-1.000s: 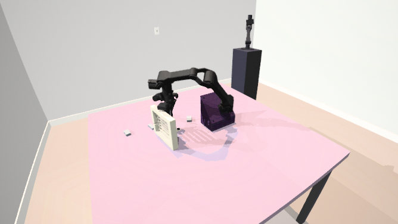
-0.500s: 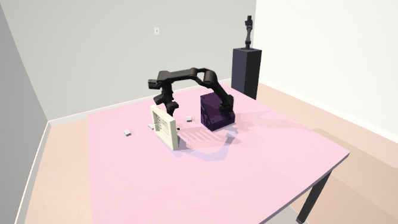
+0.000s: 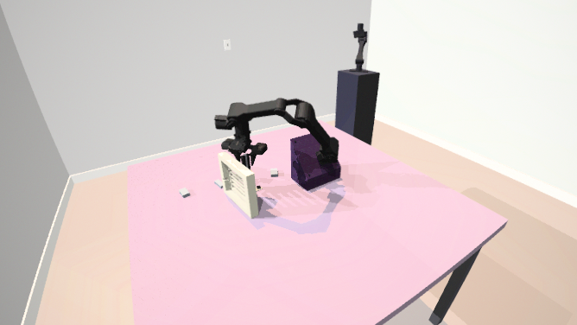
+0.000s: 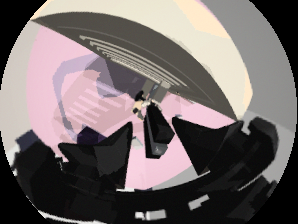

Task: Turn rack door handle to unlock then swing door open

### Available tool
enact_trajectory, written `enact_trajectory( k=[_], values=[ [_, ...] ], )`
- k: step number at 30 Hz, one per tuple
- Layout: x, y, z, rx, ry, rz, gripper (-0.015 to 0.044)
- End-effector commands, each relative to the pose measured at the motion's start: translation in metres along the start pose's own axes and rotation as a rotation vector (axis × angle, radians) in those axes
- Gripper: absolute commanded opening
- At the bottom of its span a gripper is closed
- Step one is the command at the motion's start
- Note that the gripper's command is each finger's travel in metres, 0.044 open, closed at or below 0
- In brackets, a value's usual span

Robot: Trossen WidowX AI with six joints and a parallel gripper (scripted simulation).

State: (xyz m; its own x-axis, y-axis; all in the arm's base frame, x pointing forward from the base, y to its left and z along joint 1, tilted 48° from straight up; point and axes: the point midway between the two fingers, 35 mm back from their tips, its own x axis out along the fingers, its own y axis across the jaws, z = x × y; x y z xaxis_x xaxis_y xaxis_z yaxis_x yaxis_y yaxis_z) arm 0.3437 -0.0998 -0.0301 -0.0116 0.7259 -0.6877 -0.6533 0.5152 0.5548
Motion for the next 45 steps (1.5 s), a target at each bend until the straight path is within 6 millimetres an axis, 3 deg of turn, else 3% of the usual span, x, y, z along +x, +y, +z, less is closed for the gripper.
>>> enact_trajectory(
  k=[1,21,28,36,45],
  values=[
    [0.0002,0.0006,0.0001,-0.227,-0.003,0.002,0.0281],
    [0.0003,0.0006,0.0001,-1.184,-0.004,0.001,0.0281],
    [0.0003,0.0006,0.0001,-1.192,-0.004,0.001,0.0281],
    [0.0003,0.0006,0.0001,-1.192,-0.004,0.001,0.0071],
    [0.0003,0.0006,0.0001,-1.192,-0.004,0.001,0.0011]
  ],
)
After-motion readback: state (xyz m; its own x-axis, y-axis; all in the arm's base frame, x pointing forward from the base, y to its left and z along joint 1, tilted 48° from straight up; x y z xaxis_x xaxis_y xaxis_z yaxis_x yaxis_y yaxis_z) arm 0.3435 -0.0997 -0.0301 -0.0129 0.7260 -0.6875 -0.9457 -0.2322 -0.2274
